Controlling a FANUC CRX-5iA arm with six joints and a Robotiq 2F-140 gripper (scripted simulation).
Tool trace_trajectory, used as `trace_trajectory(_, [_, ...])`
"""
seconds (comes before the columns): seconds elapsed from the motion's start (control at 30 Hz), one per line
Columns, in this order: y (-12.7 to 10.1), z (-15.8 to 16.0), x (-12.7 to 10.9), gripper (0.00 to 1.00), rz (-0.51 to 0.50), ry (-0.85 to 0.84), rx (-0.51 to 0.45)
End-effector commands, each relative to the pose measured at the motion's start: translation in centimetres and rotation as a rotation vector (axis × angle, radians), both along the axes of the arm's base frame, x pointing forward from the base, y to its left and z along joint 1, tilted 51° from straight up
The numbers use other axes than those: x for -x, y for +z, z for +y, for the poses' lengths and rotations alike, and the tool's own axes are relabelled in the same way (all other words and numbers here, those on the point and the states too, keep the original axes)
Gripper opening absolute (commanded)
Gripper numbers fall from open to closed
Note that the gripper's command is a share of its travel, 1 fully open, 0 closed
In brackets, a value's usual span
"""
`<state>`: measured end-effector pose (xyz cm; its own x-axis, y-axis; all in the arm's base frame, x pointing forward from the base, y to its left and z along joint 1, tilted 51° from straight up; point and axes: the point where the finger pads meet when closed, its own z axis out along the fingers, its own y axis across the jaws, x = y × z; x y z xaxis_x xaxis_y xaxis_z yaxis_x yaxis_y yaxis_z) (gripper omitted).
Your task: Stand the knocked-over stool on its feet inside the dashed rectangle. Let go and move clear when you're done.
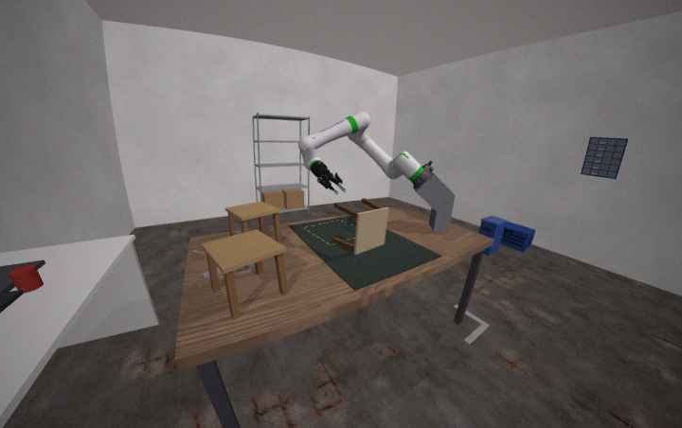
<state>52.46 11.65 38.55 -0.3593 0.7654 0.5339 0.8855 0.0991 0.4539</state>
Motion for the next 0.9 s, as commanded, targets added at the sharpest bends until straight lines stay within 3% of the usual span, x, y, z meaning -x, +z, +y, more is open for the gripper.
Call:
trace_trajectory(0.0, [-2.8,2.3,0.8,0.33,-0.046,-0.274,0.029])
trace_trajectory(0.43, [-6.9,5.0,2.1,0.33,-0.069,-0.625,0.031])
trace_trajectory(0.87, [-11.8,8.9,3.8,0.33,-0.044,-0.823,-0.027])
